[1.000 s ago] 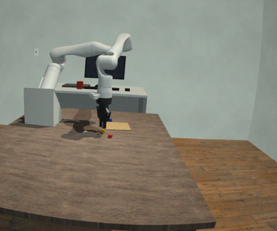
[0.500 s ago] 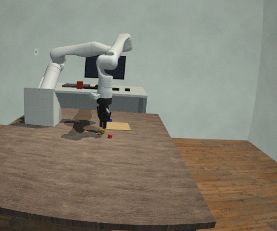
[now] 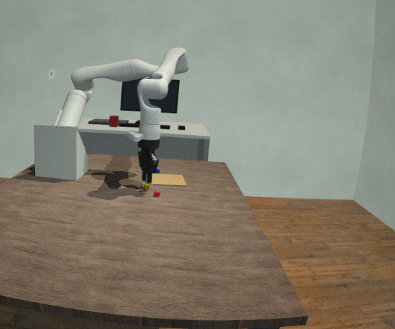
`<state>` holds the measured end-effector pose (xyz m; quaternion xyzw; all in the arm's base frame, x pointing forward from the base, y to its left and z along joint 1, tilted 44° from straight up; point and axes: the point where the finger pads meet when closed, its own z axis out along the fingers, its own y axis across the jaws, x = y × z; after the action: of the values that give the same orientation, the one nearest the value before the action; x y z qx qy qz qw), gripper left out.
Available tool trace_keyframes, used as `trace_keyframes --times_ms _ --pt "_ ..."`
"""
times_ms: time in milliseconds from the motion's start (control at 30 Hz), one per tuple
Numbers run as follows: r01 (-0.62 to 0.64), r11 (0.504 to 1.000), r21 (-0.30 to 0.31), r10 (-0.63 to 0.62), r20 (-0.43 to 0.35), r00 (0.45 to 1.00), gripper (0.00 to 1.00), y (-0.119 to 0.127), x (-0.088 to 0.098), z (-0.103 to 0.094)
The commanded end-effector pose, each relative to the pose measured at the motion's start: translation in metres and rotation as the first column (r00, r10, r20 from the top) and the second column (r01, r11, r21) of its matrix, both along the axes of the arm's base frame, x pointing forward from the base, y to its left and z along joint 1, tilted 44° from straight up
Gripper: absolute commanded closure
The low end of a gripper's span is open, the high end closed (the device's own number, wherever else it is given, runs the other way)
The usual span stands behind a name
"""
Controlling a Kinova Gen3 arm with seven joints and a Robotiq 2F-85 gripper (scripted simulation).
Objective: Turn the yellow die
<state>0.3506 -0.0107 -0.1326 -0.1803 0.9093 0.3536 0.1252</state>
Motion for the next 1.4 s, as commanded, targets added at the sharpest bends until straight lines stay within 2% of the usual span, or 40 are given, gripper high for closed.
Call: trace_keyframes --times_ms 0,900,1367 --pt "0.003 1.000 -0.003 -0.003 0.002 1.000 0.69 -0.0005 0.0022 -0.0012" --pt "0.003 1.000 -0.002 -0.003 0.002 1.000 0.69 -0.0002 0.0022 -0.0015" --pt "0.003 1.000 -0.002 -0.003 0.002 1.000 0.69 0.0071 0.0033 -0.0092"
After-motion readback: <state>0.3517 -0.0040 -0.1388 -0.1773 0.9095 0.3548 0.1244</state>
